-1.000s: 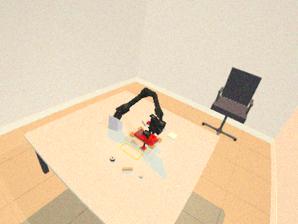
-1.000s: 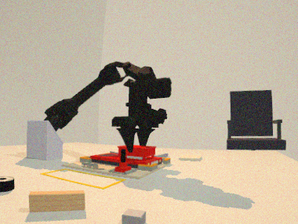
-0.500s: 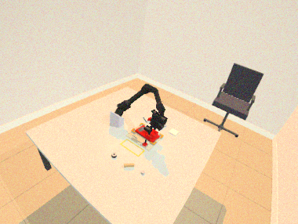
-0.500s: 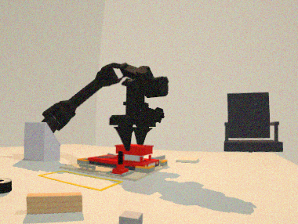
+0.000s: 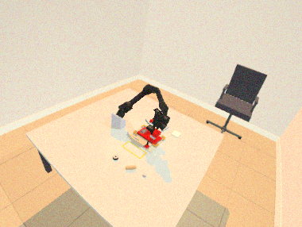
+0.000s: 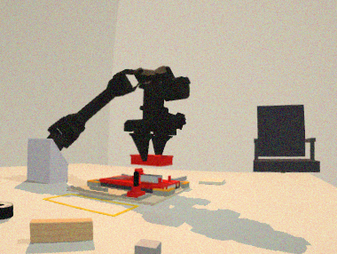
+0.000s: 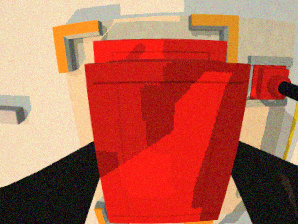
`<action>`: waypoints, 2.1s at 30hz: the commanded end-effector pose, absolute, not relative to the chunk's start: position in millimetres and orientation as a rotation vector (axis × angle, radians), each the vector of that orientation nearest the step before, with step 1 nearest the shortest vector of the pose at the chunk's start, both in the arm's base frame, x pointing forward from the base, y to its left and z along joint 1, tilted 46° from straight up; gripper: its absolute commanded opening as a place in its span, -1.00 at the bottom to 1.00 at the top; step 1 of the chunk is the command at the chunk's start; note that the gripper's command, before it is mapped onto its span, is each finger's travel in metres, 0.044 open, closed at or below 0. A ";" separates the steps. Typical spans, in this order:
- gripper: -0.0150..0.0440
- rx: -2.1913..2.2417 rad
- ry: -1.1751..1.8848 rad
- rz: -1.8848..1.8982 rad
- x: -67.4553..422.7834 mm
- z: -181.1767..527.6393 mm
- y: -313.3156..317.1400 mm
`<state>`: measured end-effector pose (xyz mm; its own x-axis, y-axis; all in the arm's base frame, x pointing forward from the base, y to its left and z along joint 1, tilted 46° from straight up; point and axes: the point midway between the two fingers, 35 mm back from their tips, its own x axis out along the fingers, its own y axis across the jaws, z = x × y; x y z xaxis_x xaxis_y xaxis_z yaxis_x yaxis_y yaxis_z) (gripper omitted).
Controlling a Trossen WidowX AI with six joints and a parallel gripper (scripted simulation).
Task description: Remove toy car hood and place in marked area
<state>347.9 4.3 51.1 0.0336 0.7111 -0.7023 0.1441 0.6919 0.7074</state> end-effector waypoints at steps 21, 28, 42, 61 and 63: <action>-0.49 0.724 1.499 0.473 333.3 -2.5 -87.7; -0.49 0.723 1.502 0.473 317.0 -32.7 -119.5; -0.49 0.727 1.500 0.490 287.8 -72.5 -155.3; -0.49 0.727 1.500 0.490 289.6 -83.0 -146.0; -0.49 0.727 1.500 0.490 289.8 -84.2 -145.0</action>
<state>289.3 -147.3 -82.3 0.0354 0.6968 -0.7164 0.1403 0.7063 0.6939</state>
